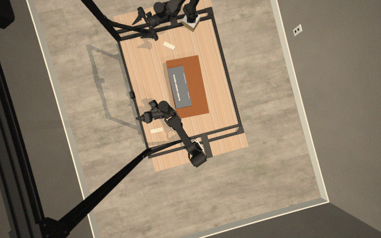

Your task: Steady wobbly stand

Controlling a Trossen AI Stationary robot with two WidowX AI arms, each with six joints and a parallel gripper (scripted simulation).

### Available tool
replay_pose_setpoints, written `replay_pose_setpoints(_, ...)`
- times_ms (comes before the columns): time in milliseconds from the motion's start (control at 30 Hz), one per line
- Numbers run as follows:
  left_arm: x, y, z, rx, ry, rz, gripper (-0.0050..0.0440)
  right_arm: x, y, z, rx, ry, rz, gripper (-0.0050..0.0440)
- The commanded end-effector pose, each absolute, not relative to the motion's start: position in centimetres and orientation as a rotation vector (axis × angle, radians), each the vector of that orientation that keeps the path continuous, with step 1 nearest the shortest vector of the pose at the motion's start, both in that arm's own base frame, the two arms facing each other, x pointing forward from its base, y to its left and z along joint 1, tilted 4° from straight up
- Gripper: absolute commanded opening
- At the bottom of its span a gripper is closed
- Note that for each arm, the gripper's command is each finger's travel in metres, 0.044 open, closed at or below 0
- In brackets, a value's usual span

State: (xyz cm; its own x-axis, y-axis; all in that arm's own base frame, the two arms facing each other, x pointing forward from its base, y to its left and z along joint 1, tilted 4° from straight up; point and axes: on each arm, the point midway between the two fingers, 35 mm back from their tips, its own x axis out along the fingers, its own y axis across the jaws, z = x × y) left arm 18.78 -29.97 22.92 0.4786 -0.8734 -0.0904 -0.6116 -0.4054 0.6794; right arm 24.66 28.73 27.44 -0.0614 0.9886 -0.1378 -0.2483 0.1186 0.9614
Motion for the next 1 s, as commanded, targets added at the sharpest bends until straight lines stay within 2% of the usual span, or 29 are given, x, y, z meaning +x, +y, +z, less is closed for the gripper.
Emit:
replay_pose_setpoints(0, 18.8, -30.0, 22.9, 2.152, -1.223, -0.593, 0.0400, 24.7, 28.7, 27.4, 0.896, 1.139, 1.276, 0.0400)
replay_pose_setpoints(533, 18.8, -30.0, 22.9, 2.152, -1.223, -0.593, 0.0400, 24.7, 28.7, 27.4, 0.896, 1.139, 1.276, 0.0400)
replay_pose_setpoints(567, 18.8, -30.0, 22.9, 2.152, -1.223, -0.593, 0.0000, 25.2, 28.8, 28.5, 0.872, 1.075, 1.289, 0.0000)
replay_pose_setpoints(900, 18.8, -30.0, 22.9, 2.152, -1.223, -0.593, 0.0000, 28.5, 28.5, 40.9, 0.653, 0.427, 1.337, 0.0000)
replay_pose_setpoints(967, 18.8, -30.0, 22.9, 2.152, -1.223, -0.593, 0.0000, 28.5, 28.5, 40.9, 0.653, 0.427, 1.337, 0.0000)
